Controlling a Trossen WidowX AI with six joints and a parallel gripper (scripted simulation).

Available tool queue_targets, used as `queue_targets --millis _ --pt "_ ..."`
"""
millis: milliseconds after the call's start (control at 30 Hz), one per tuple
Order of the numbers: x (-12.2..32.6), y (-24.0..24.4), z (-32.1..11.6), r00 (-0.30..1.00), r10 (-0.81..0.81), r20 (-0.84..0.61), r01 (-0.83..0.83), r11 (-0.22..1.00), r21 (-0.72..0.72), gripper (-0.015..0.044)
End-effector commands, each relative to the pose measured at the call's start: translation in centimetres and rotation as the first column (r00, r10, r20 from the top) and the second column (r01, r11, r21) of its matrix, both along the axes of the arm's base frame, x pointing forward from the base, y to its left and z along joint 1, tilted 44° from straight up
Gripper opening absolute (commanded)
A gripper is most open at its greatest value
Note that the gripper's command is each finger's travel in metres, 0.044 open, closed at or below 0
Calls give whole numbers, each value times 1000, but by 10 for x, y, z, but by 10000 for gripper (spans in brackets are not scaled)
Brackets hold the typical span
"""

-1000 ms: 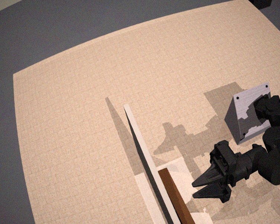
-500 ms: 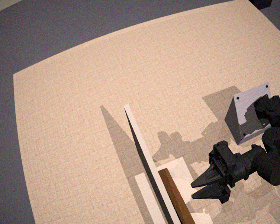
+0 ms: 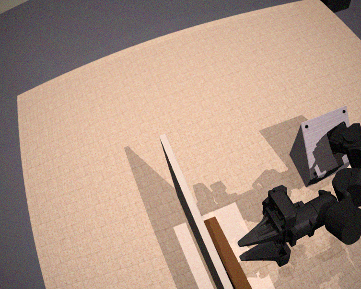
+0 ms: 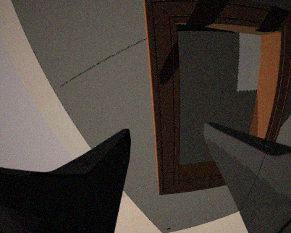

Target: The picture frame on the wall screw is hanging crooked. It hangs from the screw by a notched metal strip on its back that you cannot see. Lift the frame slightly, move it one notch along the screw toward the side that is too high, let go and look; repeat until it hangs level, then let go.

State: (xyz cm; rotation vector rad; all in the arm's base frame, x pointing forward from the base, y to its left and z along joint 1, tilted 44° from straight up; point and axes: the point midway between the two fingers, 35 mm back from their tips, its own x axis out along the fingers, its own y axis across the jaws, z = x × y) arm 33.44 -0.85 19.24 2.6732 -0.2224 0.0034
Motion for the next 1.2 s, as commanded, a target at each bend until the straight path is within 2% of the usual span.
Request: queue_targets --millis 0,367,1167 --pt "8 -1 0 1000 4 -2 -4 1000 1 260" --pt "24 -3 -1 1000 4 -2 -4 1000 1 260" --pt "24 -3 -1 1000 4 -2 -4 1000 1 260"
